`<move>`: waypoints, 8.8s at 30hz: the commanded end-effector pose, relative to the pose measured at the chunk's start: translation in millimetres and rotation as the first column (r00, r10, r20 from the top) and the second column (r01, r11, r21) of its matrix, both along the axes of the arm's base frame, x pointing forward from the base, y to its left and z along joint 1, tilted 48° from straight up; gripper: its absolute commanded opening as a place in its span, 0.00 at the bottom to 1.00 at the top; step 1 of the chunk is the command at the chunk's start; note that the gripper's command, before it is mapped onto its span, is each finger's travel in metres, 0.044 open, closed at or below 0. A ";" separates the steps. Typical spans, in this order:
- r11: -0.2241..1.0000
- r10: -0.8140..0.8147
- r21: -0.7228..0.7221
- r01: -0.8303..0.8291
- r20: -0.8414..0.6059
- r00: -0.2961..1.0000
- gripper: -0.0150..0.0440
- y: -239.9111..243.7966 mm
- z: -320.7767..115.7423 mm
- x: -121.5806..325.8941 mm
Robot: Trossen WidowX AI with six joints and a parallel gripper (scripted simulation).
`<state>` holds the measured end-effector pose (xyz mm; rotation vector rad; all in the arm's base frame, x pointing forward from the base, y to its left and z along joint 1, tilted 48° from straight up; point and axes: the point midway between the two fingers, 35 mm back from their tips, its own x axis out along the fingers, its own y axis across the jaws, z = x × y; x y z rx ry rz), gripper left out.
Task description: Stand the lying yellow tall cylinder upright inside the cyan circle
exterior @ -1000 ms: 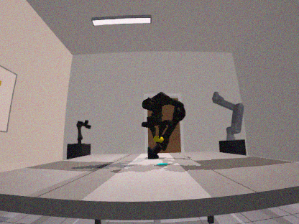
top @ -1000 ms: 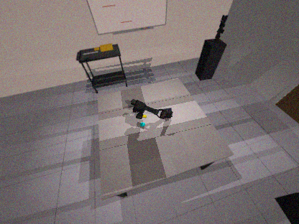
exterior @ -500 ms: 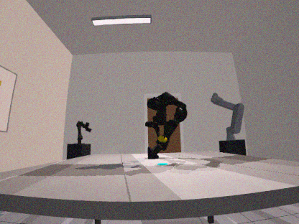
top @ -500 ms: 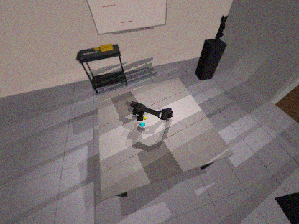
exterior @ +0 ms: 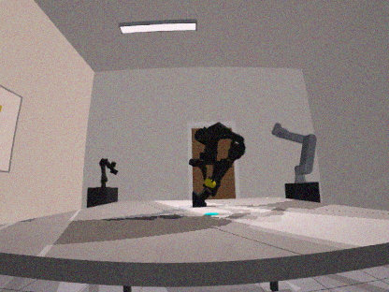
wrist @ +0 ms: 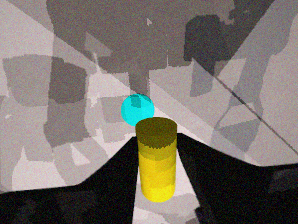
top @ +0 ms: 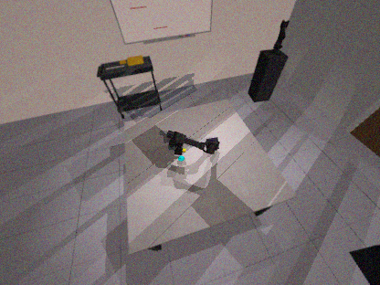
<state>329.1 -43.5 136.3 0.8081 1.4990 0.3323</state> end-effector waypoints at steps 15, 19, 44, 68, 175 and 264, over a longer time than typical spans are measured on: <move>0.995 -0.030 -0.095 0.034 0.039 0.999 0.43 1.9 -10.4 -1.3; 0.993 -0.037 -0.114 0.043 0.050 0.998 0.43 2.2 -12.3 -1.2; 0.969 -0.086 -0.220 0.114 0.132 0.988 0.43 3.7 -22.2 -0.1; 0.933 -0.140 -0.294 0.206 0.229 0.963 0.43 4.5 -28.1 1.7; 0.700 -0.419 -0.138 0.701 0.715 0.559 0.43 9.1 -11.9 -6.3; 0.588 -0.550 0.153 0.794 0.796 0.253 0.43 69.2 -46.0 -27.7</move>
